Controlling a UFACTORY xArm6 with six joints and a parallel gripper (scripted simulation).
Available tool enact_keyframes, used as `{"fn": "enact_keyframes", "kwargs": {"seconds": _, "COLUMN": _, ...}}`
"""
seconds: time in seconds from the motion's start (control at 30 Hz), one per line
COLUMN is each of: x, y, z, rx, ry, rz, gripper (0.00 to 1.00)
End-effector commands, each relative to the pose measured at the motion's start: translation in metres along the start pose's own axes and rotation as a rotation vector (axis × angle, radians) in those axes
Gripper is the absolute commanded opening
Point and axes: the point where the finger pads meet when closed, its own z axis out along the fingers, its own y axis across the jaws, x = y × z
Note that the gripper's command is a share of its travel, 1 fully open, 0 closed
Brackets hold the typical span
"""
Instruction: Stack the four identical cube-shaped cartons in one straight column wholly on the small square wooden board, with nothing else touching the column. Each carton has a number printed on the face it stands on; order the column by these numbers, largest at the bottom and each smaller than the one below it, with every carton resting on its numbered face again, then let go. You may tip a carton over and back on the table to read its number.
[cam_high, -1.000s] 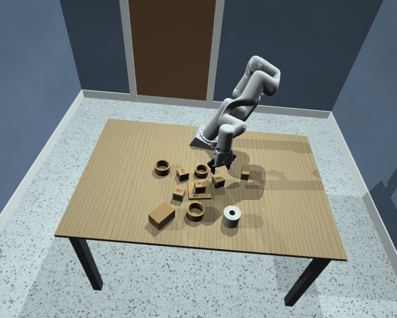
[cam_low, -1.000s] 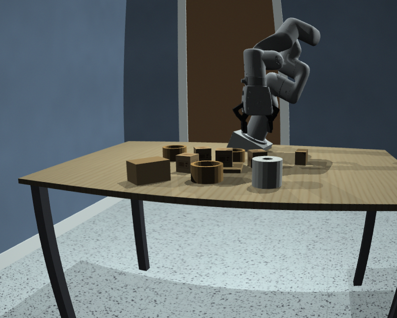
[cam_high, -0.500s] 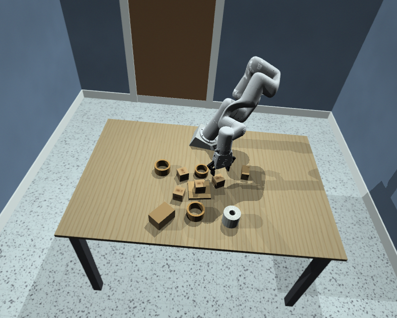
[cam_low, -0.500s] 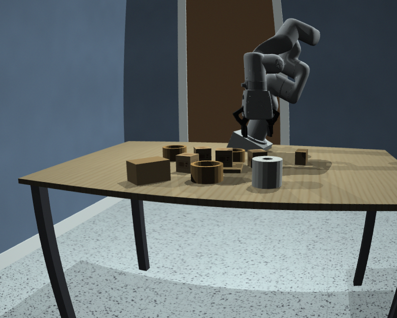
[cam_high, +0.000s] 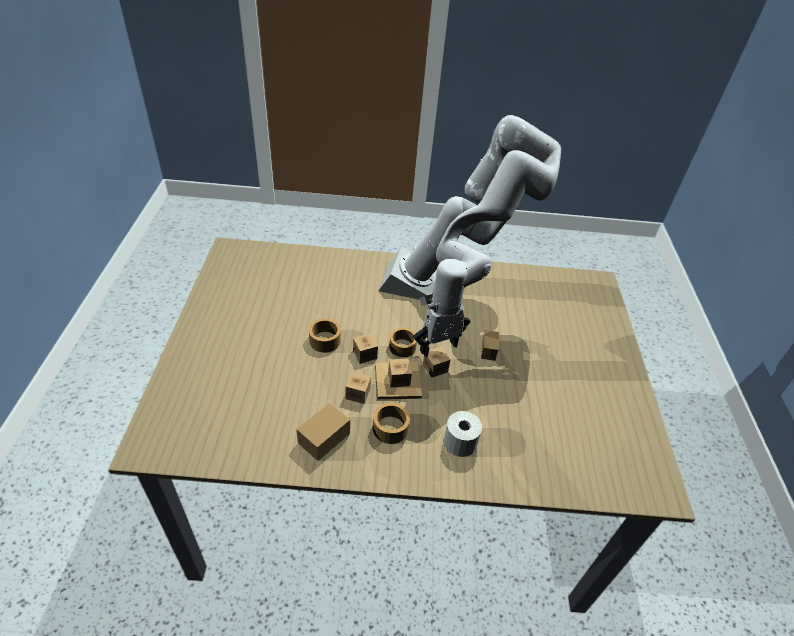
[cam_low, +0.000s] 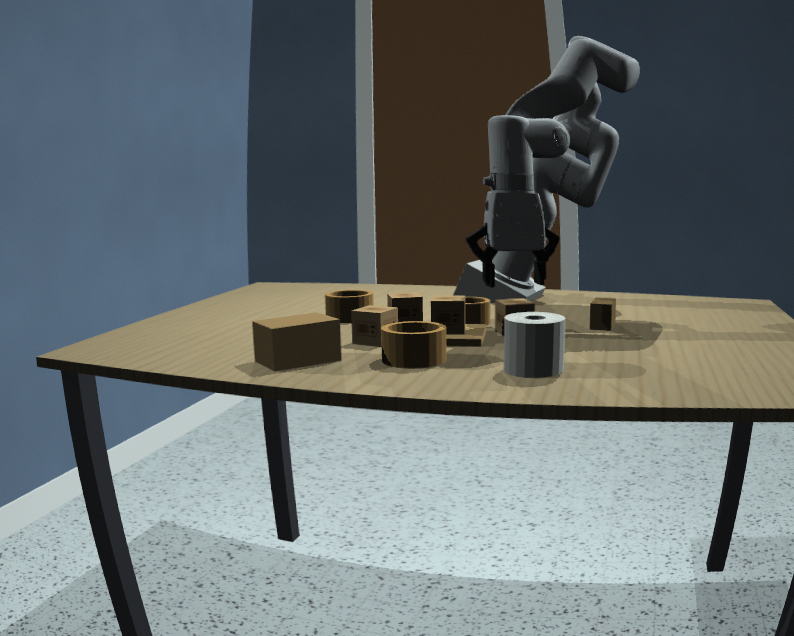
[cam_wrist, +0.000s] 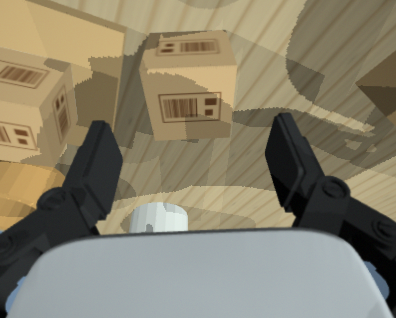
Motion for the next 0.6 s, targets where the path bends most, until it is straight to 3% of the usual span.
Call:
{"fn": "enact_keyframes", "kwargs": {"seconds": 0.0, "x": -0.001, "y": -0.001, "z": 0.008, "rx": 0.002, "ry": -0.003, "rz": -0.001, "gripper": 1.0}}
{"fn": "enact_keyframes", "kwargs": {"seconds": 0.57, "x": -0.003, "y": 0.0, "z": 0.031, "rx": -0.001, "ry": -0.006, "rz": -0.002, "gripper": 1.0}}
